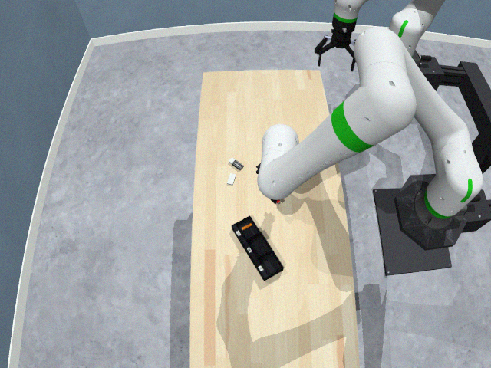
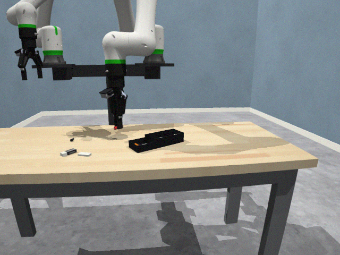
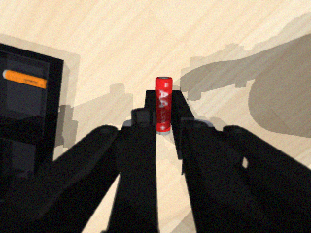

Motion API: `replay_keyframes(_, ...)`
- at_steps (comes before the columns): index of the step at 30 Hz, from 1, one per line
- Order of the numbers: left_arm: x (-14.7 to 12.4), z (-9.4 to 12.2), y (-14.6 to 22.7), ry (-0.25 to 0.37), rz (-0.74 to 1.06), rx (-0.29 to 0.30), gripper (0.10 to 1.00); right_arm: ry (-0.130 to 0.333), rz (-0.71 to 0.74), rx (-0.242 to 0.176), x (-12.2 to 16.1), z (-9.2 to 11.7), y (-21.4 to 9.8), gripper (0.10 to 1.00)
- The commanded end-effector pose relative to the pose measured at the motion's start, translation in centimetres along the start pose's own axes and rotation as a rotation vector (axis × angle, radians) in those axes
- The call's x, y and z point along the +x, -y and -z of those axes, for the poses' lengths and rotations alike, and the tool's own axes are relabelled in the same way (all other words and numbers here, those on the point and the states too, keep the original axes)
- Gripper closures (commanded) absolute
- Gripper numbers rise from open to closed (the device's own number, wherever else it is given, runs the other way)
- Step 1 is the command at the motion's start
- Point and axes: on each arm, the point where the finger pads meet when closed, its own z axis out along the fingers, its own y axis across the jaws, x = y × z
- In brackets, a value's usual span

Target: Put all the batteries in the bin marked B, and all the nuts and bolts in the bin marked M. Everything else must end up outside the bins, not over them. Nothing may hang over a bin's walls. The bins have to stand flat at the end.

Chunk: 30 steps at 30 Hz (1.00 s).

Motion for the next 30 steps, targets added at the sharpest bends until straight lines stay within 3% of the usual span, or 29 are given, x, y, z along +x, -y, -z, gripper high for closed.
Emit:
replay_keyframes(1, 0.1, 0.1, 0.0, -0.001, 0.000, 0.001, 0.950, 0.000, 0.000, 0.001, 0.0, 0.0, 0.0, 0.098)
replay_keyframes(6, 0.1, 0.7, 0.0, -0.001, 0.000, 0.001, 0.950, 0.000, 0.000, 0.001, 0.0, 0.0, 0.0, 0.098)
replay_keyframes(20, -0.5, 0.7, 7.2, -0.001, 0.000, 0.001, 0.950, 0.000, 0.000, 0.001, 0.0, 0.0, 0.0, 0.098)
replay_keyframes(30, -0.9, 0.8, 13.2, -0.006, 0.372, -0.002, 0.950, 0.000, 0.000, 0.001, 0.0, 0.0, 0.0, 0.098)
